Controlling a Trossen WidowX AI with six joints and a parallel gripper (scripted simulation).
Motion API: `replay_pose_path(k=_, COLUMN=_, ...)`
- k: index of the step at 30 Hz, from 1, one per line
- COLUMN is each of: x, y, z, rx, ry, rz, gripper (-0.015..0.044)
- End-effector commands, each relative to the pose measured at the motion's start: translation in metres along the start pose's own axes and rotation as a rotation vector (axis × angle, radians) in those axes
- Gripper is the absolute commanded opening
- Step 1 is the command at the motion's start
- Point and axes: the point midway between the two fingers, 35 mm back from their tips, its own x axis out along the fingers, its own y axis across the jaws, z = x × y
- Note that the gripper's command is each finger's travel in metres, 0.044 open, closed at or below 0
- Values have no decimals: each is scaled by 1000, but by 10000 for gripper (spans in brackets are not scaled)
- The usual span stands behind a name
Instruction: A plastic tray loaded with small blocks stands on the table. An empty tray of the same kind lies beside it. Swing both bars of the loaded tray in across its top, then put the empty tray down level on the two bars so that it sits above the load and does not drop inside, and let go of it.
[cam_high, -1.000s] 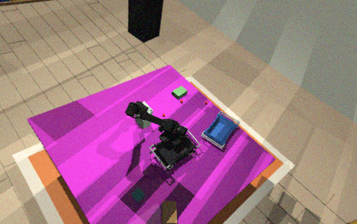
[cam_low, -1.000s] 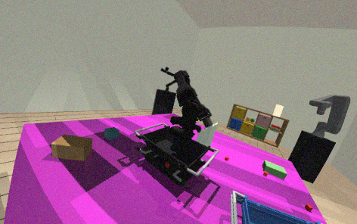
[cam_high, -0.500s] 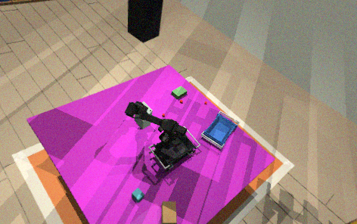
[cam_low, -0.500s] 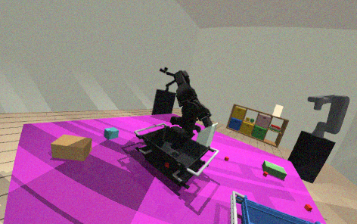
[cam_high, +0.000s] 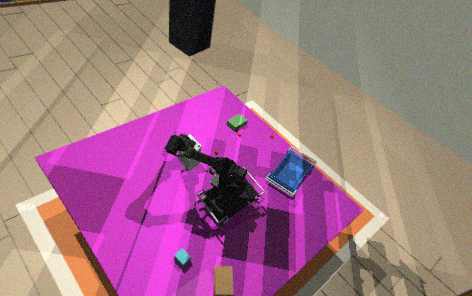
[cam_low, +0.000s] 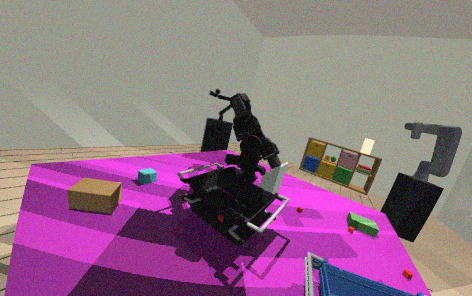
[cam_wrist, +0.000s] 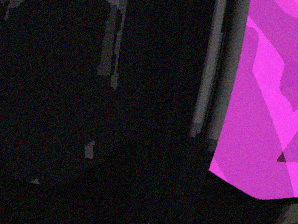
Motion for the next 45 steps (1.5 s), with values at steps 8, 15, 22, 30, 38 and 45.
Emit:
replay_pose_path(k=8, x=9, y=-8, z=2, rx=-12, ry=-1, rz=-38, gripper=0)
replay_pose_path(k=15, x=9, y=-8, z=2, rx=-12, ry=-1, rz=-38, gripper=0)
replay_pose_path(k=22, x=7, y=-7, z=2, rx=-10, ry=-1, rz=-32, gripper=0)
replay_pose_path(k=30, x=9, y=-8, z=2, rx=-12, ry=-1, rz=-38, gripper=29)
replay_pose_path(k=38, x=9, y=-8, z=2, rx=-12, ry=-1, rz=-38, gripper=147)
replay_pose_path(k=45, x=9, y=-8, z=2, rx=-12, ry=-1, rz=-38, gripper=249)
